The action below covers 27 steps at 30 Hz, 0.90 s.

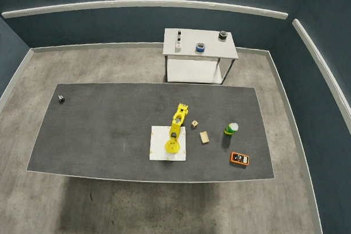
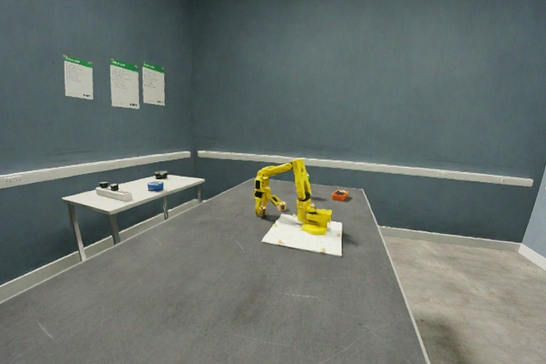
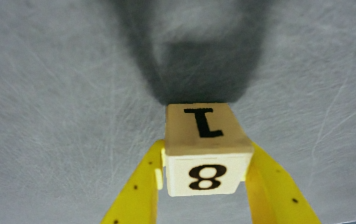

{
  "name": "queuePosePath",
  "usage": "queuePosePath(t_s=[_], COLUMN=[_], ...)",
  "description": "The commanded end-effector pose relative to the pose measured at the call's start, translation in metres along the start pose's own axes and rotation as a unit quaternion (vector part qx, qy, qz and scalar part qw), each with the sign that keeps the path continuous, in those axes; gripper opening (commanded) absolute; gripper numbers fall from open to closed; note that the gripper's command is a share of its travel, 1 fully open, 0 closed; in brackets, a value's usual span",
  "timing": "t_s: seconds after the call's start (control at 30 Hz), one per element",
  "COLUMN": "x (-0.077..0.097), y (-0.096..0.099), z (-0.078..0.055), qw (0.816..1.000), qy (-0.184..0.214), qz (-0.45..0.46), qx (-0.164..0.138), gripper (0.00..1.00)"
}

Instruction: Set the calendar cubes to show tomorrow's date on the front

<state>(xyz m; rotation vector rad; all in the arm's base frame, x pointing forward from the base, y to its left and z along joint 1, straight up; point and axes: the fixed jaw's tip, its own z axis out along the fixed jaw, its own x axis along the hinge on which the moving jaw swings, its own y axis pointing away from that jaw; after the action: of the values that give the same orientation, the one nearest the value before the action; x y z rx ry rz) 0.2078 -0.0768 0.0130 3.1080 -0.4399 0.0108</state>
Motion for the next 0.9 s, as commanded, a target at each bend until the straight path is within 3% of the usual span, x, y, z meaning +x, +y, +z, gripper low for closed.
queuePosePath(t_s=[0.0, 0.6, 0.87], x=[-0.0041, -0.0041, -0.0041], y=[0.0010, 0.0010, 0.0010], z=[0.0042, 0.0042, 0.0042], qw=[1.000, 1.000, 1.000], qy=[-0.011, -0.011, -0.011], qz=[-0.002, -0.002, -0.002], qx=[0.001, 0.001, 0.001], gripper=[0.20, 0.34, 0.36])
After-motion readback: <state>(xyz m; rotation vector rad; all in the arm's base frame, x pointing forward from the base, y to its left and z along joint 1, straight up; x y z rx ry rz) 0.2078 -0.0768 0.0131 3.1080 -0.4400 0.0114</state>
